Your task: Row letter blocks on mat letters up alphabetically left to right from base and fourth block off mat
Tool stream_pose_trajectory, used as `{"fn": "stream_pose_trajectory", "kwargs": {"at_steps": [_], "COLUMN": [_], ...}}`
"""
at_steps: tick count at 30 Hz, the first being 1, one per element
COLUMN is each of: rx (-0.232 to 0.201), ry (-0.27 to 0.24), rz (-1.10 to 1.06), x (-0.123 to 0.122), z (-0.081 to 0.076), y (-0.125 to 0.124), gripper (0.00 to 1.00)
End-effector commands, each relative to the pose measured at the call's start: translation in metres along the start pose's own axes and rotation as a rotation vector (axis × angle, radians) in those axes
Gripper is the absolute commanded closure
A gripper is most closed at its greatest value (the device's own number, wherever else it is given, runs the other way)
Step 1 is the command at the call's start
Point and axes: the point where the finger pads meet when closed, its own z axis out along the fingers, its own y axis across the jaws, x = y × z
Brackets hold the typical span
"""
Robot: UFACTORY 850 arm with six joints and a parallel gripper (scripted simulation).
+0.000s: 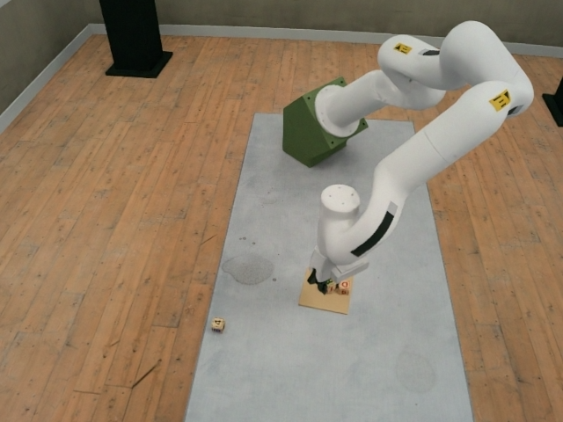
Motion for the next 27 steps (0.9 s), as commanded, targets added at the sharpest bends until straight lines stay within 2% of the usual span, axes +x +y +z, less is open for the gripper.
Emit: {"fn": "stream_pose_trajectory", "kwargs": {"at_steps": [1, 27], "rx": [-0.008, -0.02], "ry": [0.018, 0.016], "rz": [-0.123, -0.821], "x": [-0.009, -0.068], "z": [-0.001, -0.003], "y": [0.001, -0.001], "gripper": [0.72, 0.72]}}
